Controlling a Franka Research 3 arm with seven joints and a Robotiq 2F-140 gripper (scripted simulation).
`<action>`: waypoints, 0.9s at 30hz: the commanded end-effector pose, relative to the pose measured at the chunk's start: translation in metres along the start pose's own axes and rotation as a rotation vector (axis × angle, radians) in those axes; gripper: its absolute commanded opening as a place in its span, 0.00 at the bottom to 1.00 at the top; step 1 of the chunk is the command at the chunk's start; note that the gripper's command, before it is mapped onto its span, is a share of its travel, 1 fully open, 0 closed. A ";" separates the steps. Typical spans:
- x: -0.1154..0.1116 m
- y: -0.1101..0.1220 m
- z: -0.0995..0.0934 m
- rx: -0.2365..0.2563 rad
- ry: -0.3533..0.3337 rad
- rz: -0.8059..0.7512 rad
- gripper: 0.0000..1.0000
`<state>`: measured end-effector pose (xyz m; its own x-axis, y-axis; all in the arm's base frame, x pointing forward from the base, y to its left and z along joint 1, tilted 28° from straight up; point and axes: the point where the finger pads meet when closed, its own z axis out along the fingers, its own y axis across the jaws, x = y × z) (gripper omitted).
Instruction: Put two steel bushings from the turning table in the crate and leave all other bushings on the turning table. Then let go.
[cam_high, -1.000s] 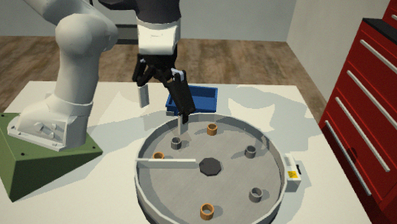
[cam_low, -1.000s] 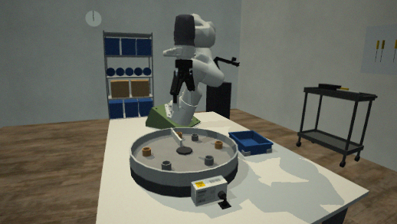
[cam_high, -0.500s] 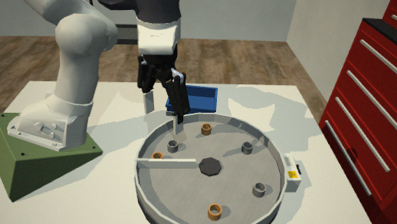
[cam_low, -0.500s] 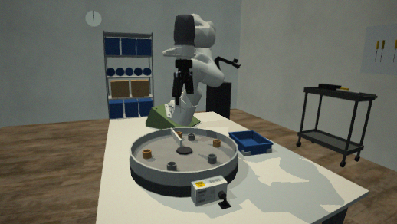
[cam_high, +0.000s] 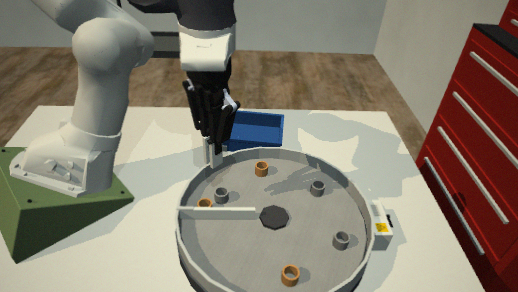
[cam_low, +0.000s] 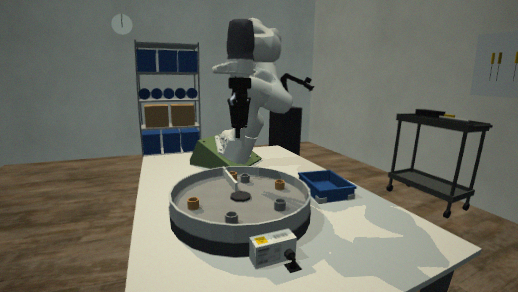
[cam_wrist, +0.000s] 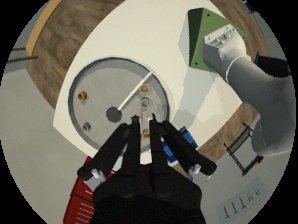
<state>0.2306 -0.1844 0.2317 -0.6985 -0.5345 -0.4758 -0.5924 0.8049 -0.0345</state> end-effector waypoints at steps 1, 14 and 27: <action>0.000 0.000 0.001 0.000 0.000 0.009 0.07; 0.000 0.000 0.001 0.000 0.000 0.009 0.07; 0.000 0.000 0.001 0.000 0.000 0.009 0.09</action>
<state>0.2306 -0.1844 0.2317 -0.6987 -0.5342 -0.4759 -0.5922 0.8051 -0.0343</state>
